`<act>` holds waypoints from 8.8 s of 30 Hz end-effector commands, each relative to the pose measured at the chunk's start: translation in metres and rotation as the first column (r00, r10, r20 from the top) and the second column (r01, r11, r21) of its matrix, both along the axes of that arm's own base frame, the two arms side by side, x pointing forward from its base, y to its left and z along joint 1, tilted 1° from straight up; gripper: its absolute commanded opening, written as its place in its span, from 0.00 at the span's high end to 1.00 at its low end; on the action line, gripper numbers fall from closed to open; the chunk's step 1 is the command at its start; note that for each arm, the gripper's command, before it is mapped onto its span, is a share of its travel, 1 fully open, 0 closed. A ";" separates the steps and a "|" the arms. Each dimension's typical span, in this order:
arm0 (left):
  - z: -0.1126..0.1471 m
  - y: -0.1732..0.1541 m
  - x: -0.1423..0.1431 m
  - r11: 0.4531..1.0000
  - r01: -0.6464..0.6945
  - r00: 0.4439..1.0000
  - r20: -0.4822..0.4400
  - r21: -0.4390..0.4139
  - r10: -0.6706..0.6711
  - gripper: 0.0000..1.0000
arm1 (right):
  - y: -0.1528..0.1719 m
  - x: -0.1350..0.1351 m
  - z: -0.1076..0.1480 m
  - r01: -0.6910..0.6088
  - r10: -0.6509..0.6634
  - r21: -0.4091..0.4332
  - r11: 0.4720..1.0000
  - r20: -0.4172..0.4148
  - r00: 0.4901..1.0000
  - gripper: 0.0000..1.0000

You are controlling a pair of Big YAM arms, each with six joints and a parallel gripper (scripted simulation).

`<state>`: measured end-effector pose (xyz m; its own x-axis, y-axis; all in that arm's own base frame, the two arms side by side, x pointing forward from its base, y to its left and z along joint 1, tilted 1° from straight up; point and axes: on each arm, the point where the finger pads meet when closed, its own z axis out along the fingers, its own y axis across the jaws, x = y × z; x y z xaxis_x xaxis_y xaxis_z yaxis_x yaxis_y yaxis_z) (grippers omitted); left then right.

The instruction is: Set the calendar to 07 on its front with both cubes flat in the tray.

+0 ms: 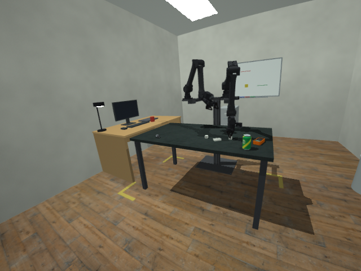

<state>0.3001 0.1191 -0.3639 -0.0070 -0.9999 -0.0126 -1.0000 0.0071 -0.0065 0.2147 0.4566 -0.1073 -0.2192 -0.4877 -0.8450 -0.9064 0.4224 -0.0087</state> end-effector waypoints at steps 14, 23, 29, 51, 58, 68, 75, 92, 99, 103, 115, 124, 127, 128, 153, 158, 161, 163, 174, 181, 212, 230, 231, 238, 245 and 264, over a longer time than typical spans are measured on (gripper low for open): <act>0.031 -0.006 0.002 1.000 -0.025 0.999 -0.027 -0.008 0.025 0.46 | 0.005 0.005 0.007 0.007 -0.007 0.017 1.000 0.005 1.000 0.00; 0.070 -0.010 0.004 1.000 -0.018 0.999 -0.026 -0.007 0.018 0.00 | 0.005 0.005 0.007 0.007 -0.007 0.017 1.000 0.005 1.000 0.00; 0.063 -0.001 -0.001 1.000 -0.014 1.000 -0.014 -0.003 0.014 0.00 | 0.005 0.005 0.007 0.007 -0.007 0.017 1.000 0.005 1.000 0.00; 0.028 -0.121 0.054 0.702 0.629 0.737 -0.032 -0.335 -0.675 0.47 | -0.120 0.029 -0.004 0.187 -0.187 0.011 0.982 0.004 0.982 0.00; 0.021 -0.173 0.070 0.439 0.788 0.487 -0.001 -0.432 -0.874 0.47 | -0.167 0.029 0.003 0.258 -0.258 0.009 0.966 0.004 0.966 0.00; 0.018 -0.230 0.066 0.079 0.832 0.101 0.009 -0.549 -0.995 0.47 | -0.204 0.025 0.012 0.316 -0.316 0.004 0.949 0.002 0.949 0.00; 0.015 -0.245 0.055 0.018 0.803 0.004 -0.025 -0.596 -1.000 0.47 | -0.200 0.025 0.018 0.307 -0.307 0.019 0.952 0.009 0.952 0.00; 0.003 -0.239 0.056 0.019 0.816 0.013 -0.014 -0.578 -1.000 0.47 | -0.198 0.026 0.015 0.307 -0.307 0.014 0.952 0.006 0.952 0.00; -0.003 -0.240 0.047 0.026 0.811 0.016 -0.021 -0.585 -1.000 0.47 | -0.198 0.026 0.015 0.307 -0.307 0.014 0.952 0.006 0.952 0.00; -0.008 -0.242 0.042 0.021 0.811 0.011 -0.021 -0.585 -1.000 0.47 | -0.198 0.026 0.015 0.307 -0.307 0.014 0.952 0.006 0.952 0.00; -0.020 -0.242 0.034 0.023 0.810 0.014 -0.021 -0.586 -1.000 0.47 | -0.198 0.026 0.015 0.307 -0.307 0.014 0.952 0.006 0.952 0.00; -0.025 -0.239 0.031 0.037 0.810 0.027 -0.025 -0.586 -0.999 0.47 | -0.198 0.026 0.015 0.307 -0.307 0.014 0.952 0.006 0.952 0.00; -0.025 -0.239 0.031 0.037 0.809 0.027 -0.025 -0.586 -0.999 0.47 | -0.198 0.026 0.015 0.307 -0.307 0.014 0.952 0.006 0.952 0.00; -0.025 -0.239 0.031 0.037 0.809 0.027 -0.025 -0.586 -0.999 0.47 | -0.198 0.026 0.015 0.307 -0.307 0.014 0.952 0.006 0.952 0.00; -0.022 -0.239 0.033 0.038 0.801 0.026 -0.029 -0.597 -0.999 1.00 | -0.198 0.026 0.015 0.307 -0.307 0.014 0.952 0.006 0.952 0.00; 0.001 -0.243 0.047 0.034 0.818 0.027 -0.020 -0.575 -0.999 0.76 | -0.198 0.026 0.015 0.307 -0.307 0.014 0.952 0.006 0.952 0.00; 0.024 -0.244 0.047 0.034 0.819 0.027 -0.021 -0.573 -0.999 0.76 | -0.198 0.026 0.015 0.307 -0.307 0.014 0.952 0.006 0.952 0.00; 0.032 -0.244 0.047 0.034 0.819 0.027 -0.021 -0.573 -0.999 0.76 | -0.198 0.026 0.015 0.307 -0.307 0.014 0.952 0.006 0.952 0.00; 0.020 -0.240 0.037 0.027 0.816 0.021 -0.017 -0.577 -1.000 0.76 | -0.198 0.026 0.015 0.307 -0.307 0.014 0.952 0.006 0.952 0.00; 0.006 -0.235 0.030 0.026 0.803 0.016 -0.021 -0.595 -1.000 0.76 | -0.198 0.026 0.015 0.307 -0.307 0.014 0.952 0.006 0.952 0.00; 0.012 -0.256 0.094 -0.678 0.696 -0.685 0.499 0.235 -0.530 0.76 | -0.198 0.026 0.015 0.307 -0.307 0.014 0.952 0.006 0.952 0.00; 0.003 -0.240 0.048 -0.673 0.141 -0.988 0.147 0.726 -0.049 0.76 | -0.198 0.026 0.015 0.307 -0.307 0.014 0.952 0.006 0.952 0.00; 0.003 -0.240 0.048 -0.673 0.141 -0.988 0.147 0.726 -0.049 0.76 | -0.198 0.026 0.015 0.307 -0.307 0.014 0.952 0.006 0.952 0.00; 0.005 -0.236 0.029 -0.606 -0.009 -1.000 0.001 0.796 0.016 0.76 | -0.198 0.026 0.015 0.307 -0.307 0.014 0.952 0.006 0.952 0.00; 0.007 -0.239 0.022 -0.582 0.025 -1.000 0.031 0.813 0.001 0.76 | -0.198 0.026 0.015 0.307 -0.307 0.014 0.952 0.006 0.952 0.00; -0.005 -0.244 0.013 -0.584 0.012 -1.000 0.021 0.811 0.008 0.76 | -0.198 0.026 0.015 0.307 -0.307 0.014 0.952 0.006 0.952 0.00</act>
<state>0.3402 -0.1173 -0.3573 0.0169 0.5794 -0.8149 0.9998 -0.0061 0.0164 0.2426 0.2582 -0.0956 -0.3536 -0.3923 -0.8492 -0.7304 0.6829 -0.0114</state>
